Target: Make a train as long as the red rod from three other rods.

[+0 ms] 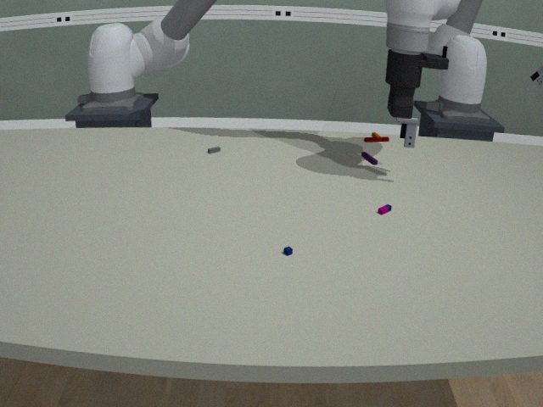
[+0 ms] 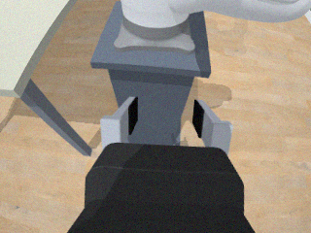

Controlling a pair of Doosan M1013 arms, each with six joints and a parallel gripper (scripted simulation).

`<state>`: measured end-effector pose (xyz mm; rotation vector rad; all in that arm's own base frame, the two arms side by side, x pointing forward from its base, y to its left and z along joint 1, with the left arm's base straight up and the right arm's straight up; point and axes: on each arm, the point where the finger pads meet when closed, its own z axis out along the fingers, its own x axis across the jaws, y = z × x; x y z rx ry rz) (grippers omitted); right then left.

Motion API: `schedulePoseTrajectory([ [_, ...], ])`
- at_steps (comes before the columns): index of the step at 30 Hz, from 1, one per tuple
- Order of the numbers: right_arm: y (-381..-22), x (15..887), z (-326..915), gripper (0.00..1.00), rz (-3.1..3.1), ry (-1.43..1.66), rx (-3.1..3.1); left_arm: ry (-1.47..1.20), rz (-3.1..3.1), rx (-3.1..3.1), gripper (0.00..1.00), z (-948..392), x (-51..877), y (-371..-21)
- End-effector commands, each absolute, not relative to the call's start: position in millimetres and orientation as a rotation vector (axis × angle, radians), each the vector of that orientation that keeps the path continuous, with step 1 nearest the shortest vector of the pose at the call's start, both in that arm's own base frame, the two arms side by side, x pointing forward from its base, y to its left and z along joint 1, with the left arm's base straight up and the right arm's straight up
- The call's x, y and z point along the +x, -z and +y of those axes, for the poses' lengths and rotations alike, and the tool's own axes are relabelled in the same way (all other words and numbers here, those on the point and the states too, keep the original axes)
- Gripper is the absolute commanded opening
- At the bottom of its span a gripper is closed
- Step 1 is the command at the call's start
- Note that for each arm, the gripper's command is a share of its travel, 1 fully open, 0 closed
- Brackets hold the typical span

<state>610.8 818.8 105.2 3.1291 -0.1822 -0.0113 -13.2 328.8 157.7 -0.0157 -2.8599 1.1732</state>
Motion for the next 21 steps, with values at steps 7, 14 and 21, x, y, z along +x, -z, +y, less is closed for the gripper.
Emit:
schedulePoseTrajectory([
  [7, -103.6, 538.1, 838.2, 1.0, -0.717, -0.006, 3.063, -1.184, -2.863, -0.012, 1.0, 324.6, -13.2, -158.8],
  [14, -100.1, 481.7, 841.7, 1.0, -1.102, -0.004, 2.947, -1.184, -2.863, -0.012, 1.0, 324.6, -13.2, -158.8],
  [21, -96.4, 426.6, 838.5, 1.0, -1.455, -0.004, 2.79, -1.184, -2.863, -0.012, 1.0, 324.6, -13.2, -158.8],
])
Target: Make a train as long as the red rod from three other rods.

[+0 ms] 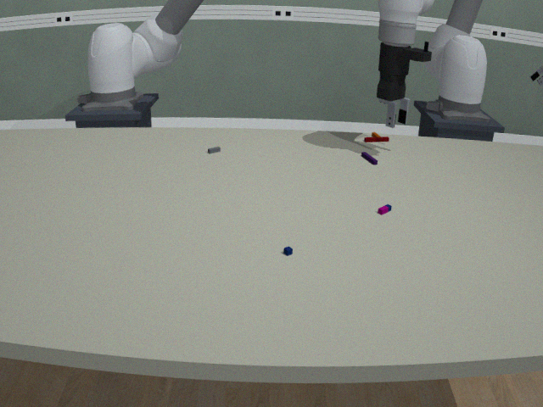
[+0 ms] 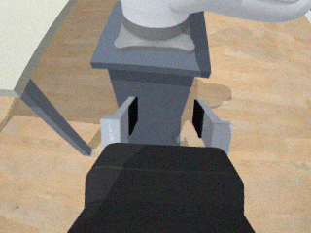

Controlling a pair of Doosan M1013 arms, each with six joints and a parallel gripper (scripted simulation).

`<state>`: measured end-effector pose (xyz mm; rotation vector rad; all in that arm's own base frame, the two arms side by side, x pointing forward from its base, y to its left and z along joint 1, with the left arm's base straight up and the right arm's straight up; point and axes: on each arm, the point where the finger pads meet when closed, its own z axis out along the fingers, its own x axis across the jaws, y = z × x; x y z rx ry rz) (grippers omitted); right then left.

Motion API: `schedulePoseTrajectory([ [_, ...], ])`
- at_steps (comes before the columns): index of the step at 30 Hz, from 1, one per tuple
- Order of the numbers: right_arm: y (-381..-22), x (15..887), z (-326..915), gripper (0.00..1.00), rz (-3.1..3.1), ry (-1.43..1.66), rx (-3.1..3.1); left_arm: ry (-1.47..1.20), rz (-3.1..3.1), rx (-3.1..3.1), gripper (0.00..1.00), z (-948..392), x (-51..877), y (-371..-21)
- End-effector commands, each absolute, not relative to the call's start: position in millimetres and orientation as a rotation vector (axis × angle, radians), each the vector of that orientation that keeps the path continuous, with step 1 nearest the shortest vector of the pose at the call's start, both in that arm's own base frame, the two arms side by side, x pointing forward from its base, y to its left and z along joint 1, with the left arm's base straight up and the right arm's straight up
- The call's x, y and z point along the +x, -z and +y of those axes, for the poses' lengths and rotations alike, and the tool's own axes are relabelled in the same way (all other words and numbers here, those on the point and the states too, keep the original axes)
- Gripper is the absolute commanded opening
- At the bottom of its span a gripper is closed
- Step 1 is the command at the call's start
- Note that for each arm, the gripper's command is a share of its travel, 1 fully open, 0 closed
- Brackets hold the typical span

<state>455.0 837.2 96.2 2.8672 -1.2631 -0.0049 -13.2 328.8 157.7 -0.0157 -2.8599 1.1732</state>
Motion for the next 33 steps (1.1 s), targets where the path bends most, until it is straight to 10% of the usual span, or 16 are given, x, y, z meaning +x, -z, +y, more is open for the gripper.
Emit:
schedulePoseTrajectory([
  [1, -95.8, 418.7, 837.6, 1.0, -1.504, -0.004, 2.764, -1.184, -2.863, -0.012, 1.0, 324.6, -13.2, -158.8],
  [21, -88.4, 333.6, 819.8, 1.0, -1.994, -0.003, 2.434, -1.184, -2.863, -0.012, 1.0, 324.6, -13.2, -158.8],
  [22, -87.9, 335.4, 820.6, 0.54, -1.996, -0.002, 2.432, -1.184, -2.863, -0.012, 1.0, 324.6, -13.2, -158.8],
  [33, -88.2, 335.9, 820.4, 0.54, -1.994, -0.003, 2.433, -1.184, -2.863, -0.012, 1.0, 324.6, -13.2, -158.8],
])
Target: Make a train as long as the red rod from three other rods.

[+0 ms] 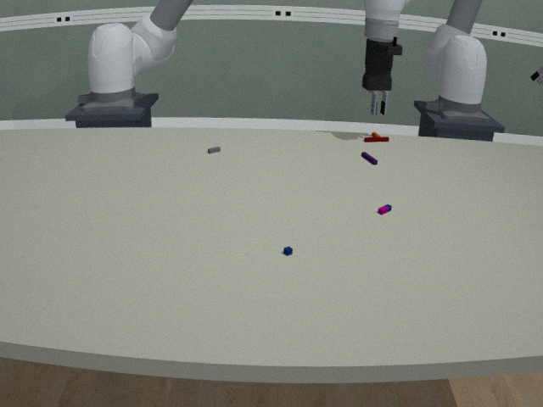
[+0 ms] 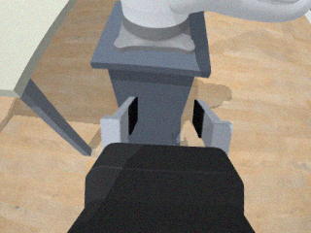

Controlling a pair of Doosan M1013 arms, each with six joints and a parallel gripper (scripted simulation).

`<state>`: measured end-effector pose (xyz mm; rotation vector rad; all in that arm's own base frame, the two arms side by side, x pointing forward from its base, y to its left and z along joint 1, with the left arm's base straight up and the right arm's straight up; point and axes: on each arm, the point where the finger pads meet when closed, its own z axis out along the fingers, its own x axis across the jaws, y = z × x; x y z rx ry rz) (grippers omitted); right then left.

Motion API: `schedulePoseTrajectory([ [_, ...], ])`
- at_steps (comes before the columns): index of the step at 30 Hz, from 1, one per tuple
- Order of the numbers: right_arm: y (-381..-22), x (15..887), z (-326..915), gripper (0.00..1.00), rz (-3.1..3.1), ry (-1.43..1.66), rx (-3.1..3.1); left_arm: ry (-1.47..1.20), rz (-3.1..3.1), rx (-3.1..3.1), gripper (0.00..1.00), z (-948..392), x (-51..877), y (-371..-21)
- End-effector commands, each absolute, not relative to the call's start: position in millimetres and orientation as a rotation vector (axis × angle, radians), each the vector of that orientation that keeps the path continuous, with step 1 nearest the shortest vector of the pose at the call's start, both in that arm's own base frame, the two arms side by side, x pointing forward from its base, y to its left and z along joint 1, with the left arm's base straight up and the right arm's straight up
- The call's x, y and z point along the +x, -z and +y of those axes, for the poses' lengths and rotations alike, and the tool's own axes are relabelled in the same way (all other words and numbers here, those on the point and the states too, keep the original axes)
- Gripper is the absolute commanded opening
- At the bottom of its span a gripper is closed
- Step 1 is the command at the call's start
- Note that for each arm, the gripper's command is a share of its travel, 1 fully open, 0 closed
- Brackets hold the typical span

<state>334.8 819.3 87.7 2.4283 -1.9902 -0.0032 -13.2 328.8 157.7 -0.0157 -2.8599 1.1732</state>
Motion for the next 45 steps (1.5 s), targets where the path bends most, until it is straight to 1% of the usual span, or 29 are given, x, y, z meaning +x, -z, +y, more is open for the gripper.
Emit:
schedulePoseTrajectory([
  [1, -88.2, 335.9, 820.4, 0.54, -1.994, -0.003, 2.433, -1.184, -2.863, -0.012, 1.0, 324.6, -13.2, -158.8],
  [23, -80.2, 335.7, 820.3, 0.54, -1.994, -0.004, 2.433, -1.184, -2.863, -0.012, 1.0, 324.6, -13.2, -158.8],
  [45, -48.3, 334.8, 819.3, 0.54, -1.992, -0.006, 2.43, -1.184, -2.863, -0.012, 1.0, 324.6, -13.2, -158.8],
])
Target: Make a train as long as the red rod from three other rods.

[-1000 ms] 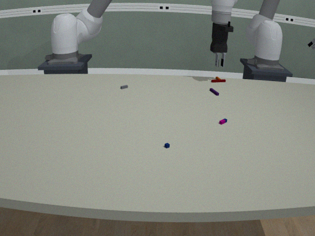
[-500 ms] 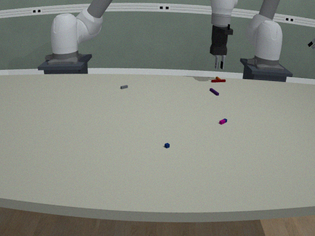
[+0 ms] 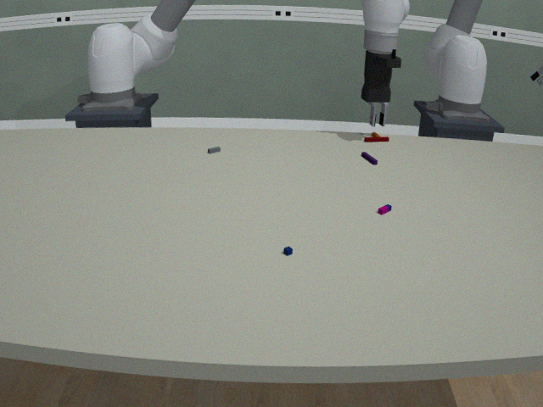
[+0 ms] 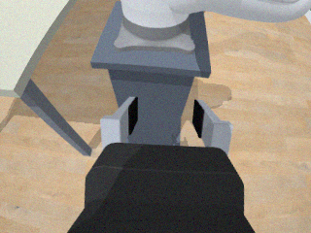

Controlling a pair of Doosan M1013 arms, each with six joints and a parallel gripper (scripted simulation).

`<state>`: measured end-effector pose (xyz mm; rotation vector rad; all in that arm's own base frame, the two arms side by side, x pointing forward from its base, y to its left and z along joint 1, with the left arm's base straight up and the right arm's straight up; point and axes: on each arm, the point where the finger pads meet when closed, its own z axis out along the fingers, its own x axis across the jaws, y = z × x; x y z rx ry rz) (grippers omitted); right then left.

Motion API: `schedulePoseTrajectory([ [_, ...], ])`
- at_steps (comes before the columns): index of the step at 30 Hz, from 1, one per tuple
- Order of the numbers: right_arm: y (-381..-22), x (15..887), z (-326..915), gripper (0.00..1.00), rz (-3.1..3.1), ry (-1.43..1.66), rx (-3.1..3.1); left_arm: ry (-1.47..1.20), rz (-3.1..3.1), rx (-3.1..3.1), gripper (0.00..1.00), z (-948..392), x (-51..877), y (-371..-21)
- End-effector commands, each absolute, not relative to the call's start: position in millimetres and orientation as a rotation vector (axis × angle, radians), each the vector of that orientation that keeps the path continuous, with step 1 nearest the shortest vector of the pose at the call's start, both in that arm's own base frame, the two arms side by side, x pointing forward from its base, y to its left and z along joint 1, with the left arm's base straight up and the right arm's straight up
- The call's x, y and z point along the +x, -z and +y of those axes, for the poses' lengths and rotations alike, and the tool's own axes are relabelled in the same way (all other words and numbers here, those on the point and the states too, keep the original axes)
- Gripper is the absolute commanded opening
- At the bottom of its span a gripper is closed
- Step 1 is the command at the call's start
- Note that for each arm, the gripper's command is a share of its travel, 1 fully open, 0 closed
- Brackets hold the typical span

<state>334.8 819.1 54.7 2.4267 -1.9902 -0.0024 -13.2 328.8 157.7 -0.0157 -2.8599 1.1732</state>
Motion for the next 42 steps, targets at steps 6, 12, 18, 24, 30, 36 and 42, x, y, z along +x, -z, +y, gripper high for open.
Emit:
schedulePoseTrajectory([
  [6, -41.0, 335.0, 819.9, 0.54, -1.992, -0.005, 2.431, -1.184, -2.863, -0.012, 1.0, 324.6, -13.2, -158.8],
  [12, -39.5, 335.4, 821.0, 0.54, -1.994, -0.004, 2.433, -1.184, -2.863, -0.012, 1.0, 324.6, -13.2, -158.8],
  [18, -35.2, 335.1, 820.6, 0.54, -1.993, -0.004, 2.432, -1.184, -2.863, -0.012, 1.0, 324.6, -13.2, -158.8],
  [24, -35.2, 335.1, 820.6, 0.54, -1.993, -0.004, 2.432, -1.184, -2.863, -0.012, 1.0, 324.6, -13.2, -158.8],
  [30, -35.3, 335.2, 820.6, 0.54, -1.993, -0.004, 2.432, -1.184, -2.863, -0.012, 1.0, 324.6, -13.2, -158.8],
  [36, -35.3, 335.2, 820.6, 0.54, -1.993, -0.004, 2.432, -1.184, -2.863, -0.012, 1.0, 324.6, -13.2, -158.8],
  [42, -32.8, 335.1, 820.5, 0.54, -1.993, -0.004, 2.432, -1.184, -2.863, -0.012, 1.0, 324.6, -13.2, -158.8],
])
